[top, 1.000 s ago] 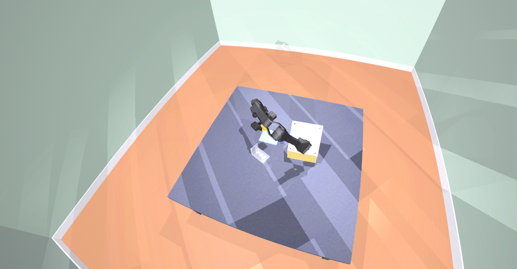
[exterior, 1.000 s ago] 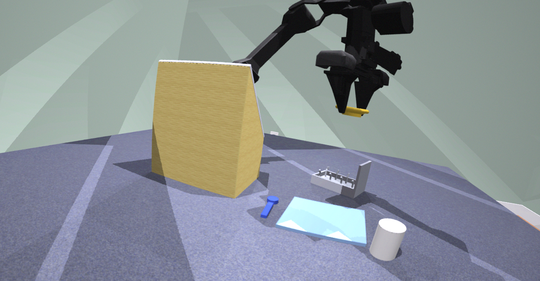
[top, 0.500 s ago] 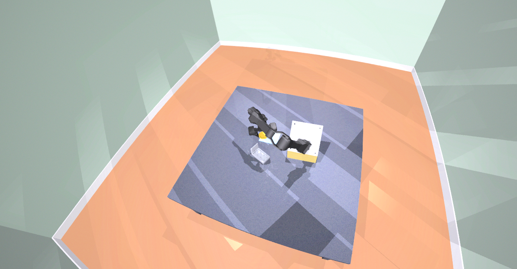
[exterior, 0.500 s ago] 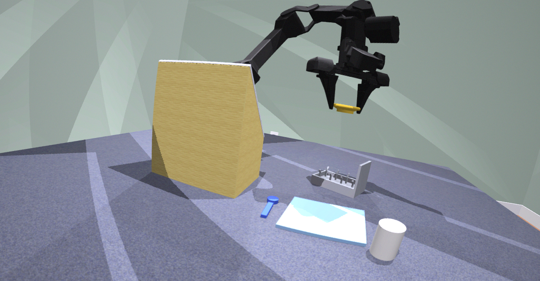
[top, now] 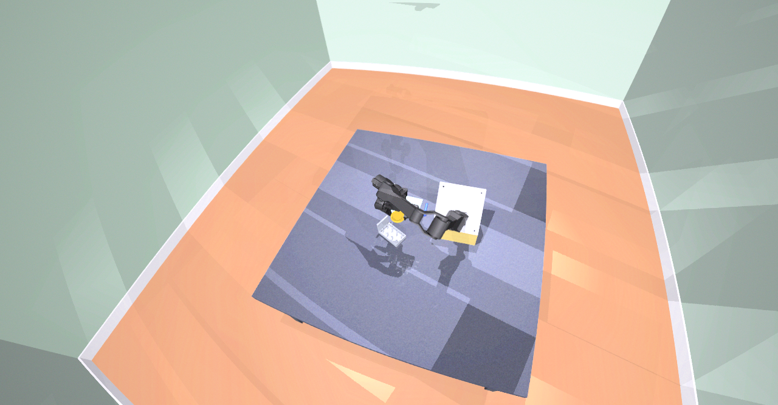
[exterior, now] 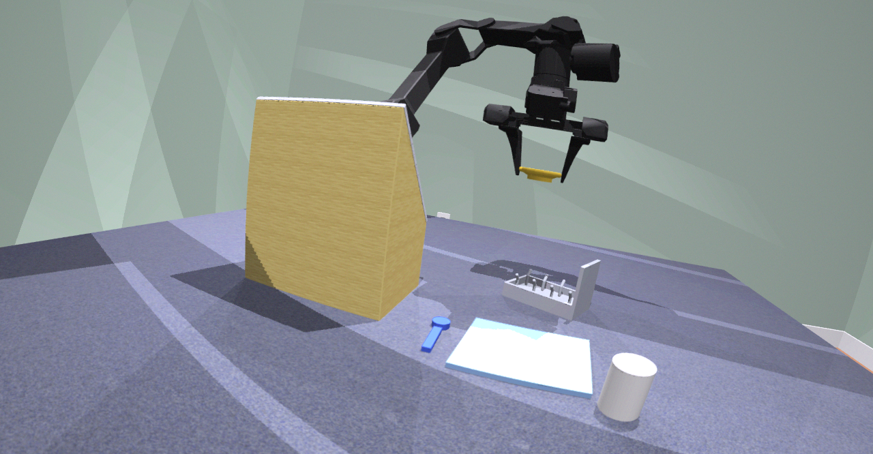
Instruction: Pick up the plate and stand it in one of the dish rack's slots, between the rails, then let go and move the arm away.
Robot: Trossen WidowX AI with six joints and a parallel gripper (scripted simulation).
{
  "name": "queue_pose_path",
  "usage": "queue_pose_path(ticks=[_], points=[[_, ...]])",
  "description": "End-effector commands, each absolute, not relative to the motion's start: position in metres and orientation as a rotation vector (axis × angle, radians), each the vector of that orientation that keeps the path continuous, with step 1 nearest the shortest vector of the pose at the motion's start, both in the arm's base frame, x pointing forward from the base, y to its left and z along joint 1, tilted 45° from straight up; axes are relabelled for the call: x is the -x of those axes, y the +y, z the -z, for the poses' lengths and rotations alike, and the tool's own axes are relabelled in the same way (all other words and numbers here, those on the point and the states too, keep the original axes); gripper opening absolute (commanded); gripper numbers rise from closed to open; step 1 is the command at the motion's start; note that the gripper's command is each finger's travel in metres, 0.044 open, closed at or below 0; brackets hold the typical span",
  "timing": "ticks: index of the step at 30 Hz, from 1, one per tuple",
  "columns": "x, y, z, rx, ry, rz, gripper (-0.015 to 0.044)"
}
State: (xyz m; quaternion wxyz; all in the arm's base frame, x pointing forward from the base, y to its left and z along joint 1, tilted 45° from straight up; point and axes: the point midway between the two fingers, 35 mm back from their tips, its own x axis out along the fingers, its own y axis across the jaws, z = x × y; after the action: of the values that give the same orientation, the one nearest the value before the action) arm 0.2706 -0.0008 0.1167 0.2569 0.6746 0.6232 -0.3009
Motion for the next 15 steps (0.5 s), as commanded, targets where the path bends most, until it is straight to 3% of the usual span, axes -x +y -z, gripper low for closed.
queue_pose_path(ticks=[1, 15], points=[[-0.260, 0.014, -0.126, -1.933, 1.680, 0.959, 0.0000], [-0.241, 0.036, -0.141, -2.093, 1.638, 1.219, 0.0000]])
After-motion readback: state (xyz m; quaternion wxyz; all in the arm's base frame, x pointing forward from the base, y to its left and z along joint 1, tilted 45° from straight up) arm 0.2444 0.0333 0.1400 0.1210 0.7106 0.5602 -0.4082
